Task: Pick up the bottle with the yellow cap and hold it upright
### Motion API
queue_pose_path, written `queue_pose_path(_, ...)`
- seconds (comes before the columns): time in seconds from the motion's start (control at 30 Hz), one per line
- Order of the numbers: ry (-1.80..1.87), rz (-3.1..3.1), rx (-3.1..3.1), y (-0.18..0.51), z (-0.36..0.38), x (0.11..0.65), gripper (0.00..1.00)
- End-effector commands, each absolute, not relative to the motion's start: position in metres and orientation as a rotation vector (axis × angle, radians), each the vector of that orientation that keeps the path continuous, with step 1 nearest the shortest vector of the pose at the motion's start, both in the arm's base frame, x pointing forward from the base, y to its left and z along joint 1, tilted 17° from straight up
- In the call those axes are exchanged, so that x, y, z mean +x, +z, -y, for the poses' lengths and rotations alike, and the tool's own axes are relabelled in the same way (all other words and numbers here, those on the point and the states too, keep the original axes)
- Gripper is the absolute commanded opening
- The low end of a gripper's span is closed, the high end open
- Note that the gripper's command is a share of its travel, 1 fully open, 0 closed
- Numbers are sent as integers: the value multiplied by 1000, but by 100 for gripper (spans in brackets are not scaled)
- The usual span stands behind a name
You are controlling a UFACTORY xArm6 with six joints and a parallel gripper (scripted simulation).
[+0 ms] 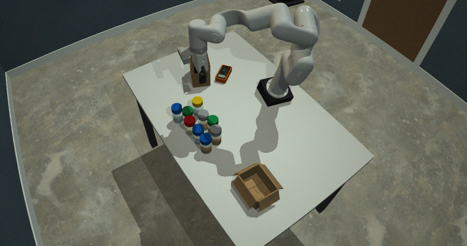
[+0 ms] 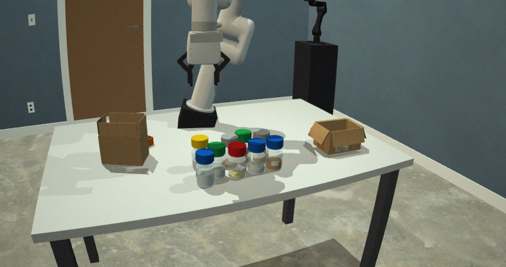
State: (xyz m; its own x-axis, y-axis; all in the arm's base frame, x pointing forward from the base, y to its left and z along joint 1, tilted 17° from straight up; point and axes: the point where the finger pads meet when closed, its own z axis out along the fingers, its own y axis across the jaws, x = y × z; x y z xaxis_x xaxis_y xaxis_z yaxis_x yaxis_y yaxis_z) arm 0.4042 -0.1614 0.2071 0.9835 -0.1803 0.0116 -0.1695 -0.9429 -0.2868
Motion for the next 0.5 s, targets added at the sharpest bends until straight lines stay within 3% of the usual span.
queue_pose_path(0.0, -83, -111, -2853, 199, 169, 400, 79)
queue_pose_path(0.47, -100, 11, -2858, 173, 170, 398, 79)
